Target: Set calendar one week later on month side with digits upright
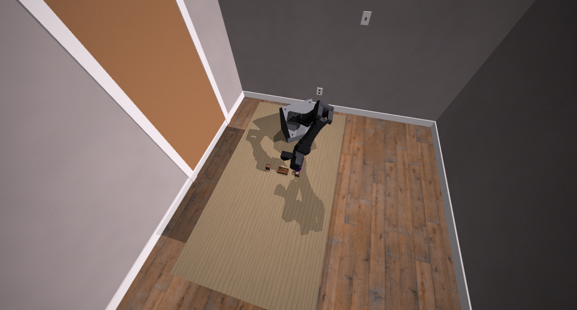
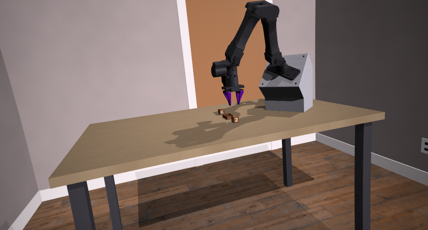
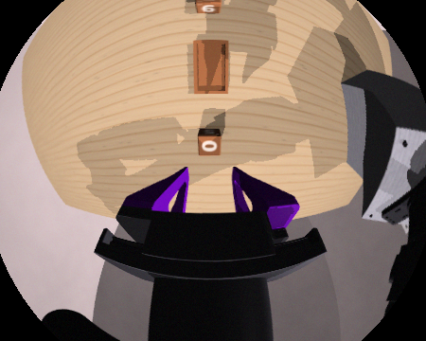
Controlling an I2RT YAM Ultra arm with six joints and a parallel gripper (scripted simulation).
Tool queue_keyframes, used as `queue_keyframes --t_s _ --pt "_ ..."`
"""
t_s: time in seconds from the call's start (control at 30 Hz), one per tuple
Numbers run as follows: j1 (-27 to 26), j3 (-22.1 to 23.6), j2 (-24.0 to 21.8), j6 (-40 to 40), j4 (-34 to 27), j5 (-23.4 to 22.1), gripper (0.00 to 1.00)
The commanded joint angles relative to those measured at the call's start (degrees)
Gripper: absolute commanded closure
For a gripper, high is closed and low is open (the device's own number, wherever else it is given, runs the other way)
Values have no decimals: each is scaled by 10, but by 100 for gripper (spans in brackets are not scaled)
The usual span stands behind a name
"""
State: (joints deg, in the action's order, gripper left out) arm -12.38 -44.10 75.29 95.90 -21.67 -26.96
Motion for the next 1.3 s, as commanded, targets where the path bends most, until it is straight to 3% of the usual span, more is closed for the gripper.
queue_keyframes --t_s 0.0,0.77,1.27 --pt "-1 -1 -6 1 0 6 53" --pt "8 2 9 9 22 12 53" --pt "32 9 53 29 81 26 53"
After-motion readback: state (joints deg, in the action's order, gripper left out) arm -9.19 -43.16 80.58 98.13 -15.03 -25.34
